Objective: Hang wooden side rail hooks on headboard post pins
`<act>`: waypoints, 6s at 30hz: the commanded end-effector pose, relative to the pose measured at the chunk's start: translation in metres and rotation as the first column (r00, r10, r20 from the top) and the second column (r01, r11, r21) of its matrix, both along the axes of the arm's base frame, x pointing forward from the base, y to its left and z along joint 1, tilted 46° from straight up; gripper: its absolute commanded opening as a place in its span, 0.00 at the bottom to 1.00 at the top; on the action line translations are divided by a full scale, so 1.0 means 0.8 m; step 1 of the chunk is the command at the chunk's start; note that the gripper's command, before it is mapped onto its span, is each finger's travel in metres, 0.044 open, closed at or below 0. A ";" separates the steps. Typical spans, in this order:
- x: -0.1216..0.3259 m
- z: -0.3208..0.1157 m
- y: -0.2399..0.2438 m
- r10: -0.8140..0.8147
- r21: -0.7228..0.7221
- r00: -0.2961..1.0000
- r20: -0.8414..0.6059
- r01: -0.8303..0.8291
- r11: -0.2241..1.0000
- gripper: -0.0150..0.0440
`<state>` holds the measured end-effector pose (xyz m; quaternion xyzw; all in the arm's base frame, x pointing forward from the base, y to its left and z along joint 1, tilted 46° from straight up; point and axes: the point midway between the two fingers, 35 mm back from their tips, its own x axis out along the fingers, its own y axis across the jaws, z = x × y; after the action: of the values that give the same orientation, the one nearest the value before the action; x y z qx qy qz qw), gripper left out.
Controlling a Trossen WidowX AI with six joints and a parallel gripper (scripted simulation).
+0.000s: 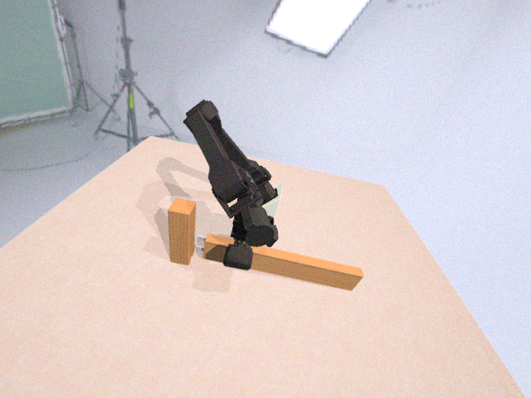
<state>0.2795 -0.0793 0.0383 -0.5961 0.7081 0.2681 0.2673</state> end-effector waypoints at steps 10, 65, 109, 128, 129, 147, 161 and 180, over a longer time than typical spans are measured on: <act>0.002 0.005 0.000 0.006 0.001 1.000 0.016 -0.006 1.000 0.25; 0.003 0.011 -0.005 0.006 0.001 1.000 0.016 -0.006 1.000 0.25; 0.004 0.016 -0.009 0.006 0.001 1.000 0.016 -0.006 1.000 0.25; 0.002 0.017 -0.011 0.006 0.001 1.000 0.016 -0.006 1.000 0.25; 0.002 0.018 -0.011 0.006 0.001 1.000 0.016 -0.006 1.000 0.25; -0.001 0.018 -0.014 0.006 0.001 1.000 0.016 -0.006 1.000 0.25; 0.001 0.020 -0.015 0.006 0.001 1.000 0.016 -0.006 1.000 0.25; 0.004 0.023 -0.016 0.006 0.001 1.000 0.016 -0.006 1.000 0.25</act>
<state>0.2785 -0.0938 0.0526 -0.5956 0.7082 0.2671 0.2692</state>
